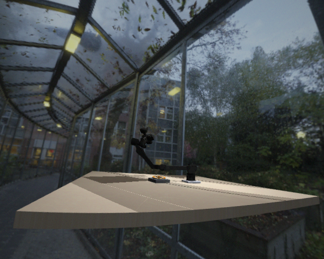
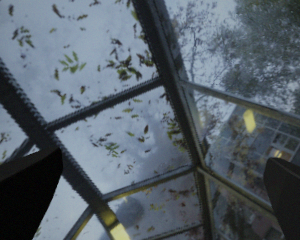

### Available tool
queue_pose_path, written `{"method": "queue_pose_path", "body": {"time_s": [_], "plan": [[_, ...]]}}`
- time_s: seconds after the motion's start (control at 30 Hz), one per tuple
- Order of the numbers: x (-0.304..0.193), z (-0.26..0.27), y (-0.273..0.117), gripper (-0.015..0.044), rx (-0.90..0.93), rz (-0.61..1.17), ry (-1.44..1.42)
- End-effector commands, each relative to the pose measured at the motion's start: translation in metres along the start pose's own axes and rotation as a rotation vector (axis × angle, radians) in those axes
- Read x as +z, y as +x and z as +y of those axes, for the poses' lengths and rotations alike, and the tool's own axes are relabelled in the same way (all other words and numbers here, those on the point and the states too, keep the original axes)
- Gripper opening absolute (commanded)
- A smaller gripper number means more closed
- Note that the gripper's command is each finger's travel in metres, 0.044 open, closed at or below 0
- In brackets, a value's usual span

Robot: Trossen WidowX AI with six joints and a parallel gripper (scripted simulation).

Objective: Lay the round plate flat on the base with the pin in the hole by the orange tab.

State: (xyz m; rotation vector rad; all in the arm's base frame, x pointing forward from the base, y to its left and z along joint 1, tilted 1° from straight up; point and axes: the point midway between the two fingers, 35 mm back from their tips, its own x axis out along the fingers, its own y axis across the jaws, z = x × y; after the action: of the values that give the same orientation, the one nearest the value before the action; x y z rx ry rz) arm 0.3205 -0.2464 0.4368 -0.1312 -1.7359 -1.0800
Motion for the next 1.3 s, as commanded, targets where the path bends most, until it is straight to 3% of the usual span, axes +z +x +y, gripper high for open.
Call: {"method": "queue_pose_path", "body": {"time_s": [0.0,0.1,0.27,0.47,0.87,0.97,1.1,1.27], "plan": [[0.003,-0.001,0.005,0.0374,-0.001,-0.013,-0.009],[0.041,-0.016,0.064,0.0295,-0.013,-0.182,-0.123],[0.075,-0.022,0.1,0.0164,-0.021,-0.306,-0.2],[0.166,-0.03,0.161,0.0006,-0.038,-0.618,-0.384],[0.326,-0.02,0.202,0.0,-0.114,-1.088,-0.686],[0.384,-0.003,0.191,0.0,-0.178,-1.293,-0.793],[0.424,0.013,0.174,0.0,-0.235,-1.455,-0.861],[0.486,0.052,0.119,0.0,-0.37,-1.782,-0.949]]}}
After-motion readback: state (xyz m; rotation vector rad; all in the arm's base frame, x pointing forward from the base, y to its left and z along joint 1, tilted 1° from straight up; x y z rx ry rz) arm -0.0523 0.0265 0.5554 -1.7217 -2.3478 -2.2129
